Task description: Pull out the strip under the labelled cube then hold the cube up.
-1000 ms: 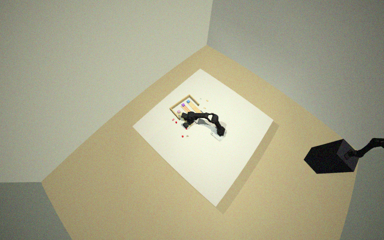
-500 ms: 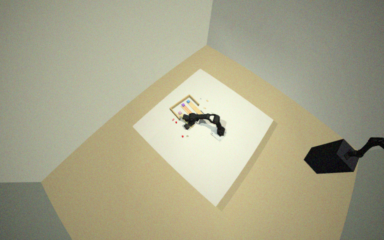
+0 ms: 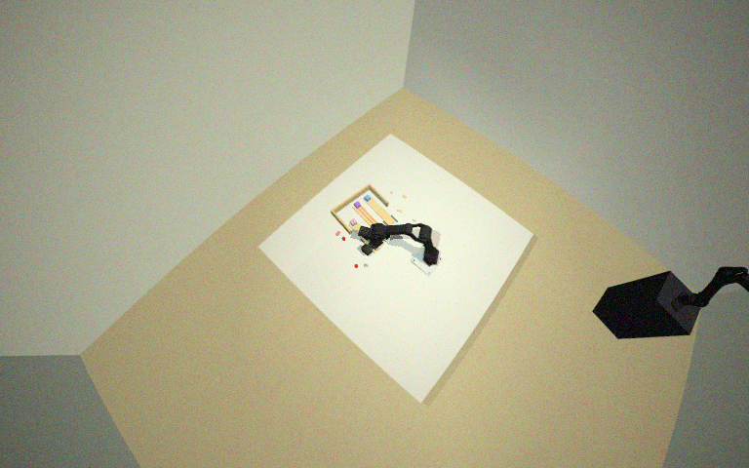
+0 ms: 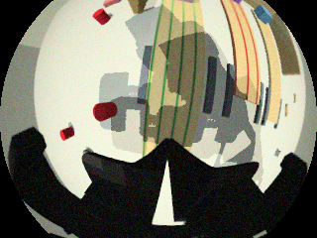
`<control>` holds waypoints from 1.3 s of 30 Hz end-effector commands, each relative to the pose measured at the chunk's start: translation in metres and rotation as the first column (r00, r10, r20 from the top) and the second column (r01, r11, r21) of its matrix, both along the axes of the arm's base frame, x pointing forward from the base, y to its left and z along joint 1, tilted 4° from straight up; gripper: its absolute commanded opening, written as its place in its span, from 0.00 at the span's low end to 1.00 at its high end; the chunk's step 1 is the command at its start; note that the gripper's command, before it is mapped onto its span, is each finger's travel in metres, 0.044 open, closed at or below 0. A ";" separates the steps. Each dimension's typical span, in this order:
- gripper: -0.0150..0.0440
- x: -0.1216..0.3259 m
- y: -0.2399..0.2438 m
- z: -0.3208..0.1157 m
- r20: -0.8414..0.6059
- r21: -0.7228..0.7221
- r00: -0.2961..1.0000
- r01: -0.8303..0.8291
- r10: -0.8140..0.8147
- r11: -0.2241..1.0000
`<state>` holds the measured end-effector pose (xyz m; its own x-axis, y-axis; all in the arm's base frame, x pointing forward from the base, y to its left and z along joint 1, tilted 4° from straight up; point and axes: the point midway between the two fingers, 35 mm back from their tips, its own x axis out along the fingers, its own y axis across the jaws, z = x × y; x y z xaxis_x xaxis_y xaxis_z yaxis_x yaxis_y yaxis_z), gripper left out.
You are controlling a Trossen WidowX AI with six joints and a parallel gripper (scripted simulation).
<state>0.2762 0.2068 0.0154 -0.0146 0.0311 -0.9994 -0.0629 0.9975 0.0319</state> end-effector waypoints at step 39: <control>0.25 -0.071 -0.004 -0.005 -0.034 -0.010 0.999 -0.002 0.002 1.000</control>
<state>0.2178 0.2061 0.0173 -0.0176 0.0347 -0.9992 -0.0618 0.9974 0.0357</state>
